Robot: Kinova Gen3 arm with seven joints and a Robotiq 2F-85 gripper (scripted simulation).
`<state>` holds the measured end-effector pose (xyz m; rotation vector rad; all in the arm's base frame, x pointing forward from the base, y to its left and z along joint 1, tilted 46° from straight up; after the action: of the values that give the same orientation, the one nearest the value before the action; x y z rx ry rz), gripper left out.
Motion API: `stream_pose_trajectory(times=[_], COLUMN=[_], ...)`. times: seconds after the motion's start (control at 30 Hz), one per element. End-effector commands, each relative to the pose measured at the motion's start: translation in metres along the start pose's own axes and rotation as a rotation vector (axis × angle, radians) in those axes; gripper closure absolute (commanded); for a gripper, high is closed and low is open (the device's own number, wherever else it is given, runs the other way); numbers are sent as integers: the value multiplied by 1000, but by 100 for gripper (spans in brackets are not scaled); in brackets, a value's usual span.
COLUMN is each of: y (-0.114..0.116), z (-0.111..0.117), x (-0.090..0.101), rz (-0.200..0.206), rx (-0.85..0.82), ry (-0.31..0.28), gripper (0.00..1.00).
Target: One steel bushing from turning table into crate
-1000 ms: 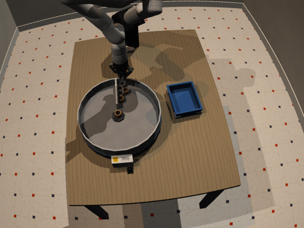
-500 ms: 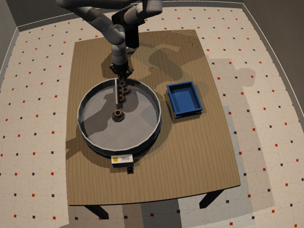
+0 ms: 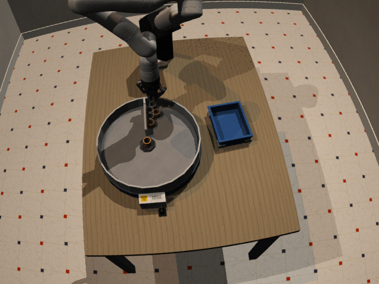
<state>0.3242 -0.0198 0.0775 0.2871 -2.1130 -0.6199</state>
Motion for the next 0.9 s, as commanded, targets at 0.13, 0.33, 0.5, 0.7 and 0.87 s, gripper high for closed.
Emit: stream_pose_trajectory(times=[0.13, 0.33, 0.5, 0.7, 0.87], y=[3, 3, 3, 3, 3], z=[3, 2, 3, 3, 3], x=[-3, -4, -8, -8, -8], rz=[-10, -10, -10, -10, -10], rx=[-3, -3, -3, -3, -3], ry=[4, 5, 5, 5, 5], gripper=[86, 86, 86, 86, 86])
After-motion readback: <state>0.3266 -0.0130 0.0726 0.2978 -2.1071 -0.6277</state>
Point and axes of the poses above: the point where the finger pads meet when closed, its own x axis back along the fingers, its own y axis across the jaws, z = x × y, the point moved 6 cm from there along x, back along the fingers, and after that the axes turned 10 degrees about x, right-handed, at the moved point
